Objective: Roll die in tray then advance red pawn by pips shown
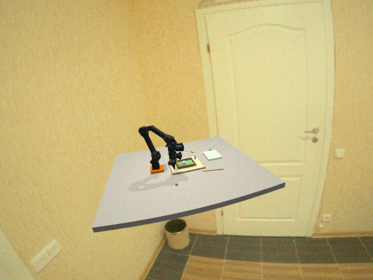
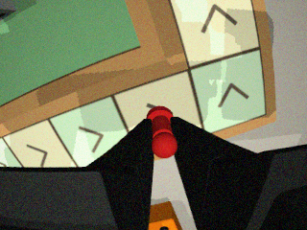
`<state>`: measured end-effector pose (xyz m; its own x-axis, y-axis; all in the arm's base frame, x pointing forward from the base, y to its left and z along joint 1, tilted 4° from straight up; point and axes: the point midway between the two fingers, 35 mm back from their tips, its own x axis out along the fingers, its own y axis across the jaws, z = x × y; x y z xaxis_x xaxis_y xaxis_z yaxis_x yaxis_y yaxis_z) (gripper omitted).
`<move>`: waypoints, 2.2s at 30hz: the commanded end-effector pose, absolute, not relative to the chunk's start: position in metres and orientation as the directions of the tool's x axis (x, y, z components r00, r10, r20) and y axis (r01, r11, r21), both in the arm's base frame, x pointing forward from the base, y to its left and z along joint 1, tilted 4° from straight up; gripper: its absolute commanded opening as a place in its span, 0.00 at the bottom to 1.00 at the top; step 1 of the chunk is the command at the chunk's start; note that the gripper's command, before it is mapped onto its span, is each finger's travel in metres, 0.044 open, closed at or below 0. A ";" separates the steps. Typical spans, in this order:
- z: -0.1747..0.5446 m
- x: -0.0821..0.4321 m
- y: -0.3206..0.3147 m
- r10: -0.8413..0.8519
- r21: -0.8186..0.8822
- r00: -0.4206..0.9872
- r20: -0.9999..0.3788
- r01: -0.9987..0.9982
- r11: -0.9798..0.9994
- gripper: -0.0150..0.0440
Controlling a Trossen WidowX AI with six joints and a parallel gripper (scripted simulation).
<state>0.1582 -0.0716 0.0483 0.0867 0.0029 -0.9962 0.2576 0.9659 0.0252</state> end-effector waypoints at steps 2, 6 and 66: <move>0.065 0.161 -0.074 0.004 0.028 0.092 -0.996 0.259 0.965 0.25; 0.084 0.162 -0.077 0.004 0.028 0.092 -0.996 0.259 0.965 0.25; 0.070 0.246 -0.118 0.000 0.026 0.099 -0.995 0.259 0.966 0.25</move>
<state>0.2468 -0.1196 0.0829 0.1124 -0.0083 -0.9936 0.2558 0.9665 0.0208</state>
